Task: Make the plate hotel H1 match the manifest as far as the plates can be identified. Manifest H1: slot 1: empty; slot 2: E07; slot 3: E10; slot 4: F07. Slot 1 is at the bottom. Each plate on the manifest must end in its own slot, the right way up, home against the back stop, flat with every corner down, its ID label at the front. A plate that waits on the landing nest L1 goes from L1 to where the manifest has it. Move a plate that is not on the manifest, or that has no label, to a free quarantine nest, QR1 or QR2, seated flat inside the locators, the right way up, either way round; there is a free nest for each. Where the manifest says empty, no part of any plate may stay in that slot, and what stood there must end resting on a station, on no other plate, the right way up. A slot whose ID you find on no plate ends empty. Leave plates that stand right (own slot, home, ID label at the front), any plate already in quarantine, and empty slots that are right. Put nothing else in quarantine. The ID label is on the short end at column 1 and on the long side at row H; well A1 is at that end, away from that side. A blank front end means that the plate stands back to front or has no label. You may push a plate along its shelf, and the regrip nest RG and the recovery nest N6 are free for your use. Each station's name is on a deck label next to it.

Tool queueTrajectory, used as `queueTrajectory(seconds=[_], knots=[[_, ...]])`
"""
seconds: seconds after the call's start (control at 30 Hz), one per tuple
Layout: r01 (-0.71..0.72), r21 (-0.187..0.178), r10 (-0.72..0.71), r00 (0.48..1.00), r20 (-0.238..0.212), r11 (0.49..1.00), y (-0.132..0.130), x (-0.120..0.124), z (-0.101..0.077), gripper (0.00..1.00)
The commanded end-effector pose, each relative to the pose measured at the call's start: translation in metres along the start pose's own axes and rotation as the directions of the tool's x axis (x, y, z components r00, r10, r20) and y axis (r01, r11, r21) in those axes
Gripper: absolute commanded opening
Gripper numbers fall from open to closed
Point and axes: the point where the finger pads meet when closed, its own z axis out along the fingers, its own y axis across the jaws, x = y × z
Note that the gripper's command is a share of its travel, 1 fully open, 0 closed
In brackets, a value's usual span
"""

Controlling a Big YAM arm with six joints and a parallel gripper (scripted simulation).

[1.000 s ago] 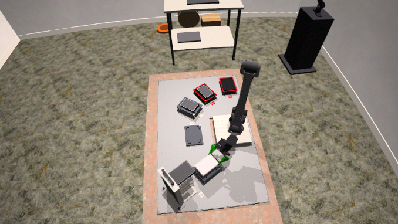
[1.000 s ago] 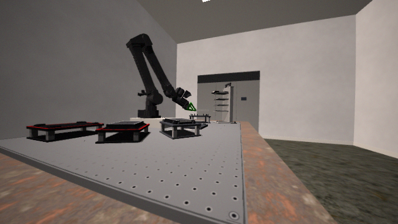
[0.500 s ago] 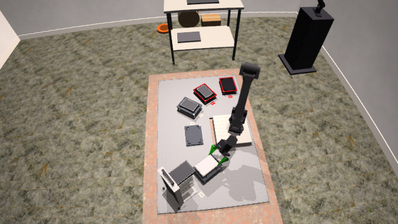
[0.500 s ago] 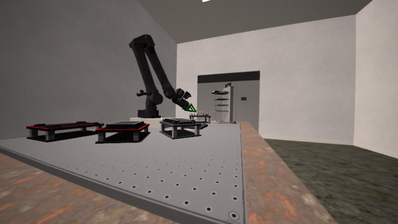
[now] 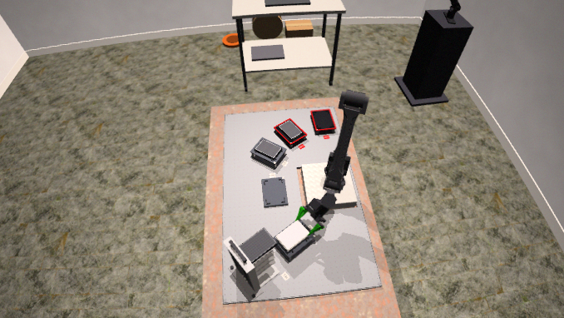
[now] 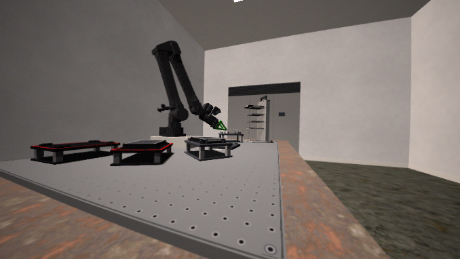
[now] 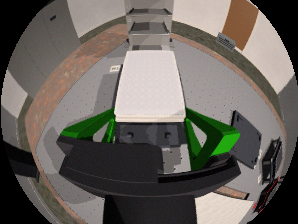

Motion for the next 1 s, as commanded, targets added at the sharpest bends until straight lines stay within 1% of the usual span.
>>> queueTrajectory(seconds=[0.0, 0.17, 0.33, 0.37, 0.53, 0.97], knots=[[-0.016, -0.016, 0.016, 1.000, 0.020, 1.000, 0.007, -0.003, 0.000, 0.86], [-0.018, -0.017, 0.019, 1.000, 0.024, 1.000, 0.008, -0.003, 0.002, 0.86], [-0.015, -0.015, 0.015, 1.000, 0.018, 1.000, 0.006, 0.002, 0.002, 0.86], [-0.020, -0.018, 0.021, 0.999, 0.028, 1.000, 0.009, -0.003, 0.004, 0.86], [-0.015, -0.015, 0.015, 1.000, 0.018, 1.000, 0.006, 0.005, 0.004, 0.86], [-0.016, -0.015, 0.016, 1.000, 0.018, 1.000, 0.006, 0.009, 0.006, 0.86]])
